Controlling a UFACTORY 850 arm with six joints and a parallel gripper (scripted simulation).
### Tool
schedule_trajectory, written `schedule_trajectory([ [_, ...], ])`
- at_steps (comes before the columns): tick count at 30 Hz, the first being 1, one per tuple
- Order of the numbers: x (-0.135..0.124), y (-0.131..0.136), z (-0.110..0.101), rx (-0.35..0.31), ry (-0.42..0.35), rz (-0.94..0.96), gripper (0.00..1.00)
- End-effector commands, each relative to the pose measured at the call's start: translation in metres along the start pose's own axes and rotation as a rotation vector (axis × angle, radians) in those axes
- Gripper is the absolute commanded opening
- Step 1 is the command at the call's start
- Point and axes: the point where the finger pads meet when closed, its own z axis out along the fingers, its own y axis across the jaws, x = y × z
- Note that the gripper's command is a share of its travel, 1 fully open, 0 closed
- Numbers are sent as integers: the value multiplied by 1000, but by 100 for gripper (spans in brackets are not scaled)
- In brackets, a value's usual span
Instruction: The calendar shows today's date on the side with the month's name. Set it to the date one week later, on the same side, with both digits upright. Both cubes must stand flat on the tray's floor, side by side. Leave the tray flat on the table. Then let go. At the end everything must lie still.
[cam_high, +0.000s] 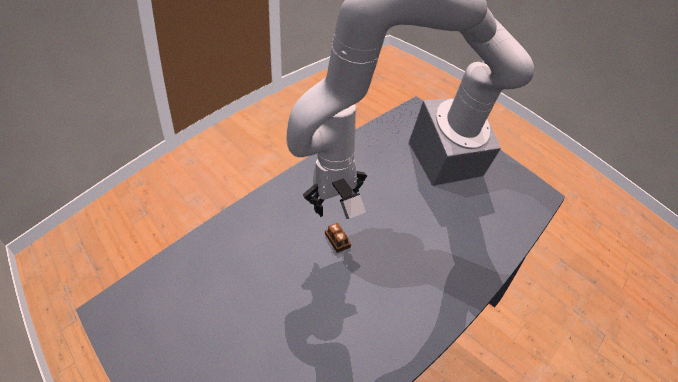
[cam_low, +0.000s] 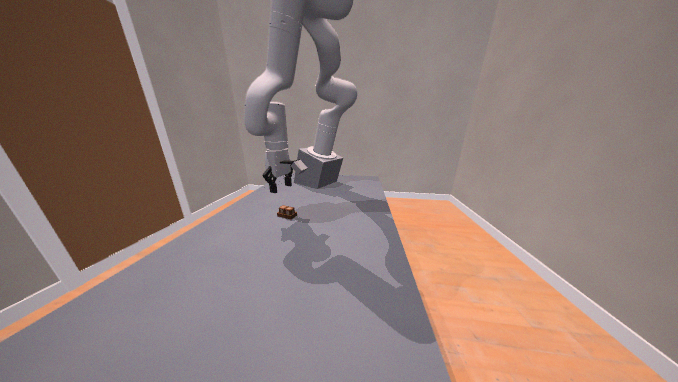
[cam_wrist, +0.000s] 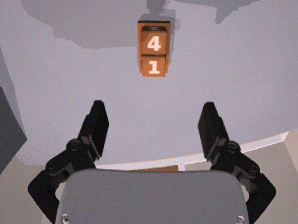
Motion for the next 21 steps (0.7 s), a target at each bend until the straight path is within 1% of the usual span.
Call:
schedule_trajectory([
  [1,0,1,-6,-2,0,0,100],
  [5,0,1,-18,-2,0,0,100],
  [7,0,1,-18,-2,0,0,100],
  [16,0,1,-54,-2,0,0,100],
  [21,0,1,-66,-2,0,0,100],
])
